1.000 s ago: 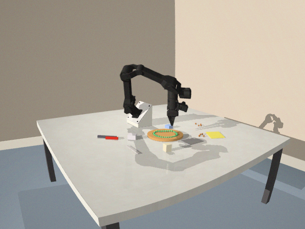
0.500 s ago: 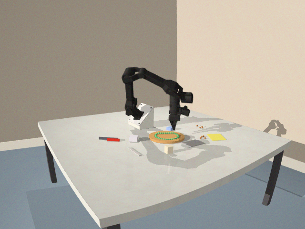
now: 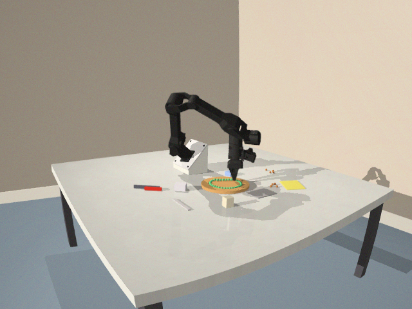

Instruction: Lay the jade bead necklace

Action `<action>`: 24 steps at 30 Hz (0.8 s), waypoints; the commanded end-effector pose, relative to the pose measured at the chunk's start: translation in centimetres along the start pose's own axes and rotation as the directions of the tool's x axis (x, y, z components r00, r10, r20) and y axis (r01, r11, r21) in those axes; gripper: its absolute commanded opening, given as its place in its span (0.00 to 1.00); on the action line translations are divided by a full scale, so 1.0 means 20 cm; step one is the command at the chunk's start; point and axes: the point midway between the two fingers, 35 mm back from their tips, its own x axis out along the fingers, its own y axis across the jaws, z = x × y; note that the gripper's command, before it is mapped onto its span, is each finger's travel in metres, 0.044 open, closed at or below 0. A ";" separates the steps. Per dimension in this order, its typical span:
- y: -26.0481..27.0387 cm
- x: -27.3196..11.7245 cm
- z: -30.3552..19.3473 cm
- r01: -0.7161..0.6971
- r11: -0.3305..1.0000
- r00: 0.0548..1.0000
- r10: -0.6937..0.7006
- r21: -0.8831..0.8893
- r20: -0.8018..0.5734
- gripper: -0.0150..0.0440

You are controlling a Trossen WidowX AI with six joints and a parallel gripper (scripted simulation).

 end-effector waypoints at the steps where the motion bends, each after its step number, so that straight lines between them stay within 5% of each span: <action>1: 0.00 0.02 0.00 0.004 1.000 1.000 -0.004 -0.009 -0.007 0.46; 6: 0.00 0.00 0.00 0.000 1.000 1.000 0.000 -0.001 -0.001 0.25; 24: 0.00 0.00 0.00 0.000 1.000 1.000 0.000 -0.001 -0.001 0.25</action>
